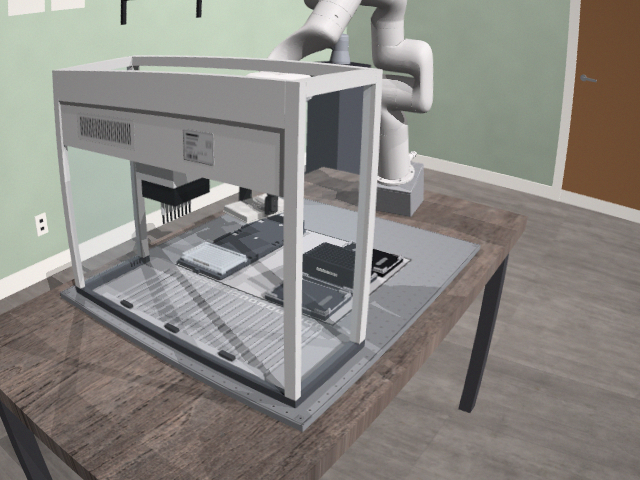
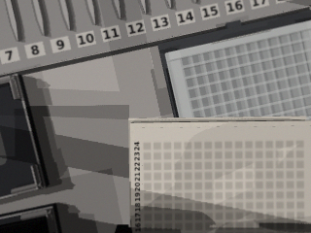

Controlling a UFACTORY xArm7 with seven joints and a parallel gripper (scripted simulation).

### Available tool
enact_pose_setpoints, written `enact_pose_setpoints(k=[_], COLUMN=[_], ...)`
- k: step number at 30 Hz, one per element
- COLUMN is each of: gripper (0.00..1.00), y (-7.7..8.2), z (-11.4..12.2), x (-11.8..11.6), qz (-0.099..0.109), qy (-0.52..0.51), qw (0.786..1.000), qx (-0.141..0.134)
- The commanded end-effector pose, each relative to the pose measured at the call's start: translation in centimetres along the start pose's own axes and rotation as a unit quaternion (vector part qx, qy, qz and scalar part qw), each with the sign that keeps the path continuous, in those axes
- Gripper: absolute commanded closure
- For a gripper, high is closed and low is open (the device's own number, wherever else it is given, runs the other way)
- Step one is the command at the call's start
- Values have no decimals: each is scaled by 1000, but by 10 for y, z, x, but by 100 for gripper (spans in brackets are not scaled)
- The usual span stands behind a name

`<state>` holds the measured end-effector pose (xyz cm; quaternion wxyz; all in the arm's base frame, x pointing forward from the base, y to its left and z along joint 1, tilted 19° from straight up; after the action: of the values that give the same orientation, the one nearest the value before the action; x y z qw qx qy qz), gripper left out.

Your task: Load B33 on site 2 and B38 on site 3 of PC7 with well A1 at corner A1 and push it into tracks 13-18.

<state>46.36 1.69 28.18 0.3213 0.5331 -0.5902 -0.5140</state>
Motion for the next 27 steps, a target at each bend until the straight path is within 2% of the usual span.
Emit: enact_pose_setpoints(k=[1,3,9,11,14,17,27], gripper=[100,100,100,100,100,100,100], y=[1,1,0,0,0,0,0], z=[-4,-5,-7,-7,-7,-7,-7], x=[24,34,64,64,78,78,78], qz=[-11,-11,-11,-11,-11,-11,-11], qy=[77,110,112,112,112,112,259], qw=[997,994,994,994,994,994,966], qx=[-1,0,0,0,0,0,1])
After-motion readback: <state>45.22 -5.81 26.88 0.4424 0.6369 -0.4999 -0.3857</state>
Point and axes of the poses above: the point where the finger pads meet when closed, its own y axis back along the fingers, its own x axis across the jaws, z = x × y, the point moved 8 cm from there along y, back along the fingers, and after that the axes turned 14 degrees about -y, right-handed, at the moved point
